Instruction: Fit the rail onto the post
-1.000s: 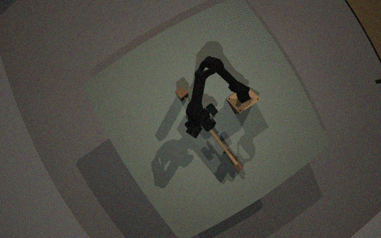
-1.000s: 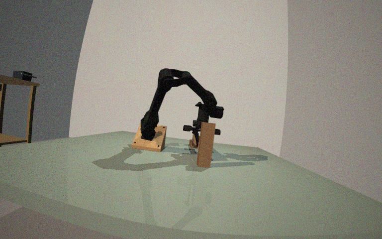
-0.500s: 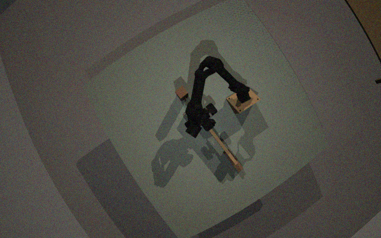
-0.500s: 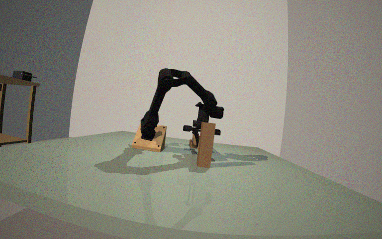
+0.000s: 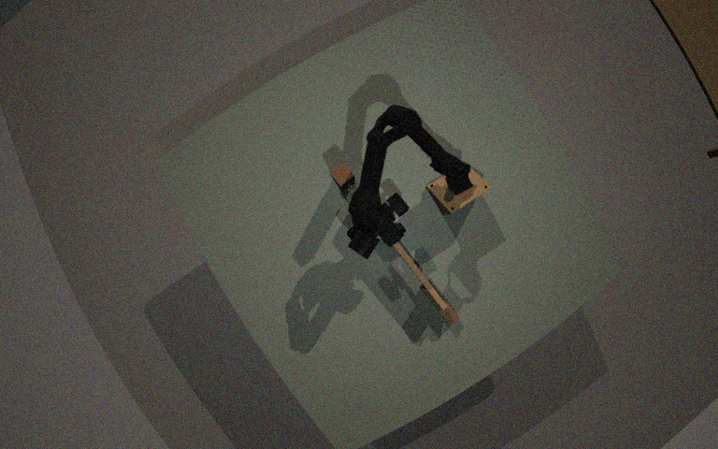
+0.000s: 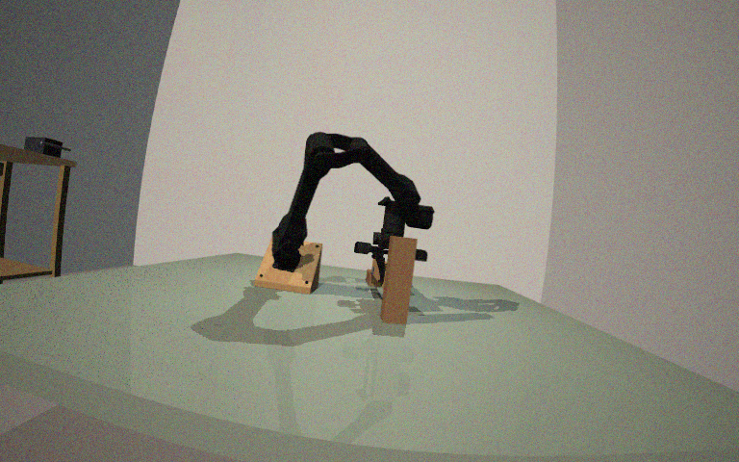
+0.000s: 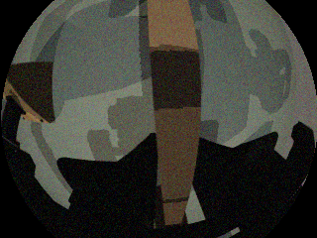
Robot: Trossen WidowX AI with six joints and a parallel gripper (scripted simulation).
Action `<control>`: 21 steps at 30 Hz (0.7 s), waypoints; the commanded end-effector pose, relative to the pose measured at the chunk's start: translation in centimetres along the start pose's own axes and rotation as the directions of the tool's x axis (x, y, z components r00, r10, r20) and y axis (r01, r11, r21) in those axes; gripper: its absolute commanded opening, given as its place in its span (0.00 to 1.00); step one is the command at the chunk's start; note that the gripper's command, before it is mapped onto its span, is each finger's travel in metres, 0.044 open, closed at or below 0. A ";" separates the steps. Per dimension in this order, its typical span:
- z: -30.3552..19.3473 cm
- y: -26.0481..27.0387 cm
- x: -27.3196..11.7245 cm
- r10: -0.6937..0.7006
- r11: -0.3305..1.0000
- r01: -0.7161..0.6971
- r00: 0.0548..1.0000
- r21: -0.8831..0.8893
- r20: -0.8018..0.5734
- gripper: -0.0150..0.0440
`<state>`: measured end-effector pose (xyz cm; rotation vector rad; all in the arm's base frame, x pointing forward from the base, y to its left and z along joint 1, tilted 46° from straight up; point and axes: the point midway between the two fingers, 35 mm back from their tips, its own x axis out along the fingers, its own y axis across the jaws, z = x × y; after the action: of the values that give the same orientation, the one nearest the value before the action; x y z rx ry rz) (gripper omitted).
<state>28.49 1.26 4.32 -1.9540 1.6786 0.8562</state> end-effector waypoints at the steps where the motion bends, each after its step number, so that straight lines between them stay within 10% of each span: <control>1: -0.3 -0.1 -0.4 -0.011 1.000 0.011 1.000 0.001 0.004 0.25; 21: -1.0 -0.1 -0.3 -0.011 1.000 0.011 1.000 0.001 0.004 0.25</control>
<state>28.63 0.82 4.81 -1.9530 1.6793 0.8577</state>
